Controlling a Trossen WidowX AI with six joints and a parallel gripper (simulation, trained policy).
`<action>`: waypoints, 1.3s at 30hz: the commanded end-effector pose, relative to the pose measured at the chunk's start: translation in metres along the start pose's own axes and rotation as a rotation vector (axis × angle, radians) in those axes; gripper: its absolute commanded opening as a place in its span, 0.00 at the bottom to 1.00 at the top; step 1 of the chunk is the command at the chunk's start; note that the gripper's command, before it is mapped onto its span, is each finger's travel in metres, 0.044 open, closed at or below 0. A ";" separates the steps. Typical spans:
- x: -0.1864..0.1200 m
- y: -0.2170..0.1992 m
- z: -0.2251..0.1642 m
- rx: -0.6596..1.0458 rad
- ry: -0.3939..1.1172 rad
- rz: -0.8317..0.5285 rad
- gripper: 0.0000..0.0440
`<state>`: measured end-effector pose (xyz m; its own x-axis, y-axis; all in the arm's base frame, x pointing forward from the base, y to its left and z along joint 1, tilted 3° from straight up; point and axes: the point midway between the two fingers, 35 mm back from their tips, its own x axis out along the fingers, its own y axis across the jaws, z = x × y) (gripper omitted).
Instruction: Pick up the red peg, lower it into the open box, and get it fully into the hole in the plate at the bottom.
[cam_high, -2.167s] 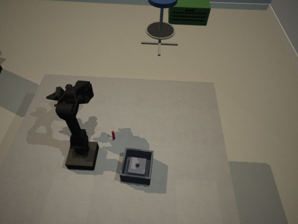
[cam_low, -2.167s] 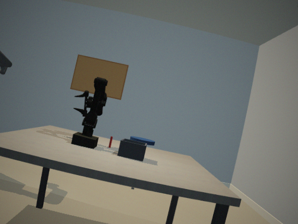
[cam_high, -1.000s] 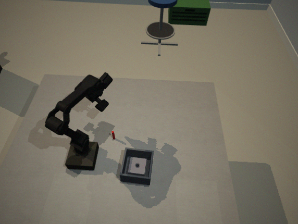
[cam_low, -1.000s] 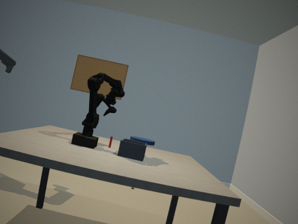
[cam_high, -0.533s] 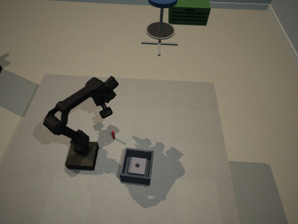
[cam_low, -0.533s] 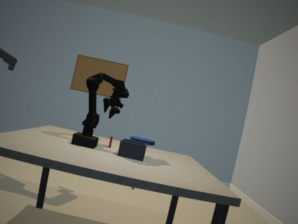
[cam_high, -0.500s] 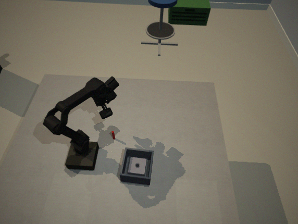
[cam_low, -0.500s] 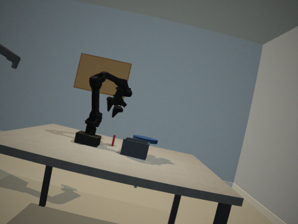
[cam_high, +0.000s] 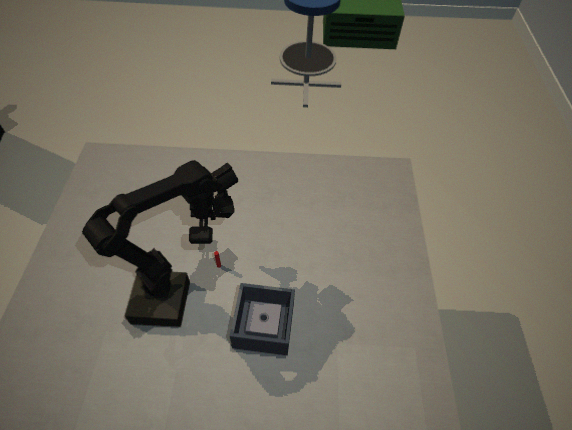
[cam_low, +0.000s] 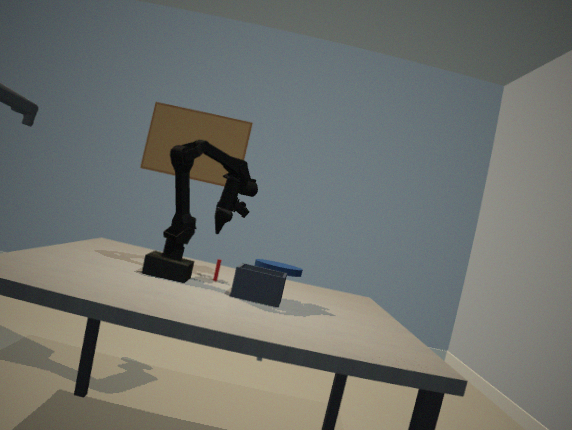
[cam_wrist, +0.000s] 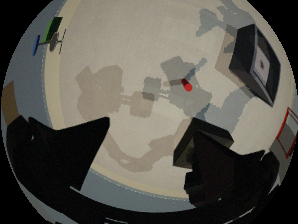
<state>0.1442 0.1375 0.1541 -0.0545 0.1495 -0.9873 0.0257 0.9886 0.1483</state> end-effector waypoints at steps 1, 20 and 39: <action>0.013 -0.016 0.004 0.141 -0.001 -0.059 1.00; 0.087 -0.060 0.023 0.686 -0.076 -0.221 0.98; 0.153 -0.072 0.029 0.932 -0.166 -0.182 0.61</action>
<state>0.1691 0.0920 0.0006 0.0229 -0.0770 -0.9968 0.7937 0.6076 -0.0287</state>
